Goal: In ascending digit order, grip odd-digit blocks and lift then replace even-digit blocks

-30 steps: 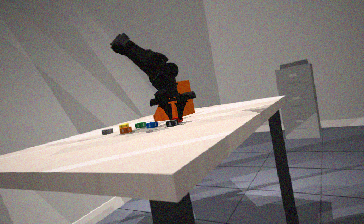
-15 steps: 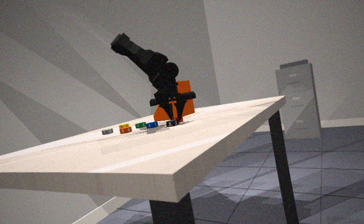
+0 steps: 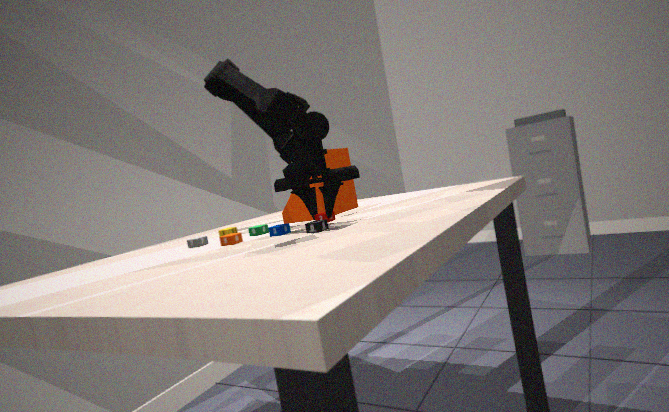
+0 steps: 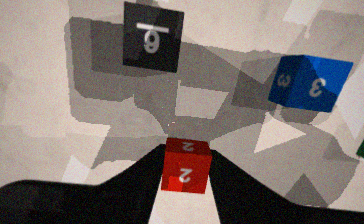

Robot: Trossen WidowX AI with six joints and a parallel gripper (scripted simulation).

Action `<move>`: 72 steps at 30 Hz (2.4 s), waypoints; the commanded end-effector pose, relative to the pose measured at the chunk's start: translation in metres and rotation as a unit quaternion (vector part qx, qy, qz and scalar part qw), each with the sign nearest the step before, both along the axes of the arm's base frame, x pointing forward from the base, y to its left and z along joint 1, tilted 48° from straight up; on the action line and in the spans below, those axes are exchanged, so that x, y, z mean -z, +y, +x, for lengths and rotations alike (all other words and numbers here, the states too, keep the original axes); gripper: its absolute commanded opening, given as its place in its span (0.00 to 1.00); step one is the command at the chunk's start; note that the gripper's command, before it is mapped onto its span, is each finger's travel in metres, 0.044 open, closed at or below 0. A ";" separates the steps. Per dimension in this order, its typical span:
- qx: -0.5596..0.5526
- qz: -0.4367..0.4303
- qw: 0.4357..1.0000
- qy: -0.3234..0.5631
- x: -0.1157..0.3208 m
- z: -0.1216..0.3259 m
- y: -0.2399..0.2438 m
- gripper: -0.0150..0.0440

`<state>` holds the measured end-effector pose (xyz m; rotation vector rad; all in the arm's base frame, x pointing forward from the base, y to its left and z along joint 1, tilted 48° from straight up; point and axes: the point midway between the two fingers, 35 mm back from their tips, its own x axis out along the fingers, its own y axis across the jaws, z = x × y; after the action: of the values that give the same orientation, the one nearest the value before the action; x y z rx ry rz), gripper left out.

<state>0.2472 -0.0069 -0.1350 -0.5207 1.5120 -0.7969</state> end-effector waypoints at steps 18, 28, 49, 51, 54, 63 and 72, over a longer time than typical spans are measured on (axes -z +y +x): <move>0.000 0.003 1.000 -0.004 -0.002 0.003 0.004 0.46; 0.000 0.003 1.000 -0.004 0.006 0.001 -0.004 0.46; 0.000 0.003 1.000 -0.004 0.006 0.001 -0.004 0.93; 0.000 0.004 1.000 -0.004 -0.002 0.003 0.004 0.93; 0.000 0.004 1.000 -0.004 -0.019 0.005 0.023 0.93; 0.000 0.006 1.000 -0.004 -0.063 0.014 0.073 0.71; 0.000 0.006 1.000 -0.004 -0.073 0.014 0.083 0.46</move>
<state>0.2620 0.0739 -0.0633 -0.5127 1.5014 -0.7835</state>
